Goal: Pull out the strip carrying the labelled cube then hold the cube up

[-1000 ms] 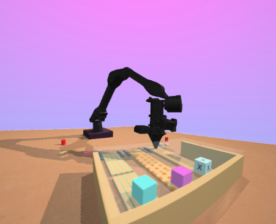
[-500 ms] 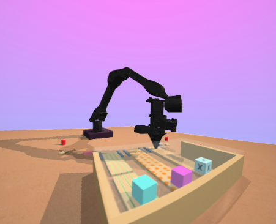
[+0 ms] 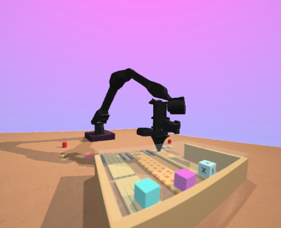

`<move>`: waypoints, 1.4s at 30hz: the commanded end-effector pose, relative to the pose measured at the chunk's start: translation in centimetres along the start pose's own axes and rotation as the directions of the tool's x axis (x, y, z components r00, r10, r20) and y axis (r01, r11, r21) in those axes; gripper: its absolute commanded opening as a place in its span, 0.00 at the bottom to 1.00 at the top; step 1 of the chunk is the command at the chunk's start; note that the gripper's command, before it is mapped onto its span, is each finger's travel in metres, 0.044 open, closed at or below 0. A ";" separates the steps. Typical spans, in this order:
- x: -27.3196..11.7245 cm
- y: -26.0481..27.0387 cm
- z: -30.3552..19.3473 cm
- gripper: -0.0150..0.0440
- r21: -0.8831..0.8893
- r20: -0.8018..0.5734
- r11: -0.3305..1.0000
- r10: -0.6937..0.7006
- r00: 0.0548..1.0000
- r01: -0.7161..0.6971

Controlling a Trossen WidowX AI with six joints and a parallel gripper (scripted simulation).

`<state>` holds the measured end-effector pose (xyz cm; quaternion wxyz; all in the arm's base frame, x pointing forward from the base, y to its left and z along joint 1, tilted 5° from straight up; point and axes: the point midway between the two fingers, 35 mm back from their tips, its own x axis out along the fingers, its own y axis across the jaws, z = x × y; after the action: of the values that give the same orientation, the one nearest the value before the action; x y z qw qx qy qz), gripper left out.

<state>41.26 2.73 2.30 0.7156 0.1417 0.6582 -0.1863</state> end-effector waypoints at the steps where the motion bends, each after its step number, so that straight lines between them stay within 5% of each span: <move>1: 0.3 0.1 0.0 0.25 -0.005 -0.005 1.000 0.002 1.000 -0.002; 42: 0.6 0.0 -3.4 0.25 -0.005 -0.008 1.000 0.002 1.000 -0.002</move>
<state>39.40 3.70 1.98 0.7203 0.1430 0.6533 -0.1841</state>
